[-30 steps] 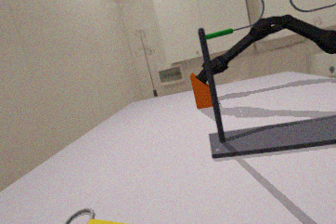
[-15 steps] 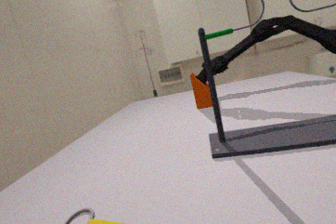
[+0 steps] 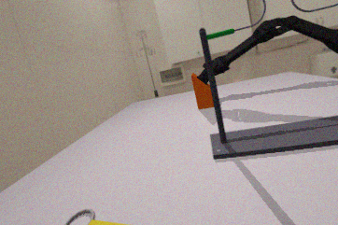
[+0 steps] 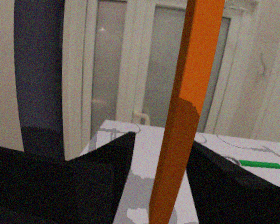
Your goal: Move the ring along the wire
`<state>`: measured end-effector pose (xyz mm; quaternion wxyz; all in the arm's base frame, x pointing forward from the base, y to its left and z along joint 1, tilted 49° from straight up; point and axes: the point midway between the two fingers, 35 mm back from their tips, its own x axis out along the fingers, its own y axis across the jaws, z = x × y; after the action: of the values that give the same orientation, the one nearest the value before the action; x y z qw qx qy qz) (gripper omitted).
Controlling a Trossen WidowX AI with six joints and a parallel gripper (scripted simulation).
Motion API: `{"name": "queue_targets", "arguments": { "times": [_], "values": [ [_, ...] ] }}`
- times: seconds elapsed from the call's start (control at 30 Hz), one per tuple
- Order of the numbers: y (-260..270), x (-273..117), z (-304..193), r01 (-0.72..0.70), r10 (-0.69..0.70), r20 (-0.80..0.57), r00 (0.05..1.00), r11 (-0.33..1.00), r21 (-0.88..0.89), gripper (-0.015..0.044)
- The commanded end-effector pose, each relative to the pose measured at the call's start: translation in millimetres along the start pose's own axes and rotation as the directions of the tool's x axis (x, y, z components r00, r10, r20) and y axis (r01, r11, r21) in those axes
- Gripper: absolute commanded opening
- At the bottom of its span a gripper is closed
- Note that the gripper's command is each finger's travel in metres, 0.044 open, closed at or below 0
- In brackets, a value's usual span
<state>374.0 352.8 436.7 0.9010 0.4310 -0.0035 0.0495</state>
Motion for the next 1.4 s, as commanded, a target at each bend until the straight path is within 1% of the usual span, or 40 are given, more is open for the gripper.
{"name": "queue_targets", "arguments": {
  "times": [0.0,0.47,0.63,0.7,0.9,0.93,1.1,1.37],
  "values": [
    [1.2,0.1,0.2,-0.004,0.004,-0.003,1.000,1.000,0.005,0.0160],
    [1.2,0.1,0.2,-0.004,0.004,-0.003,1.000,1.000,0.005,0.0160],
    [0.7,0.0,0.7,-0.001,0.001,0.001,1.000,1.000,0.002,0.0029],
    [0.7,0.0,0.7,-0.001,0.001,0.001,1.000,1.000,0.002,0.0015],
    [0.7,0.0,0.7,-0.001,0.001,0.001,1.000,1.000,0.002,-0.0142],
    [0.7,0.0,0.7,-0.001,0.001,0.001,1.000,1.000,0.002,-0.0150],
    [0.6,0.0,1.5,-0.001,0.001,0.001,1.000,1.000,0.002,-0.0150],
    [-1.9,-0.1,18.1,0.002,-0.002,0.001,1.000,1.000,0.003,-0.0150]
  ]
}}
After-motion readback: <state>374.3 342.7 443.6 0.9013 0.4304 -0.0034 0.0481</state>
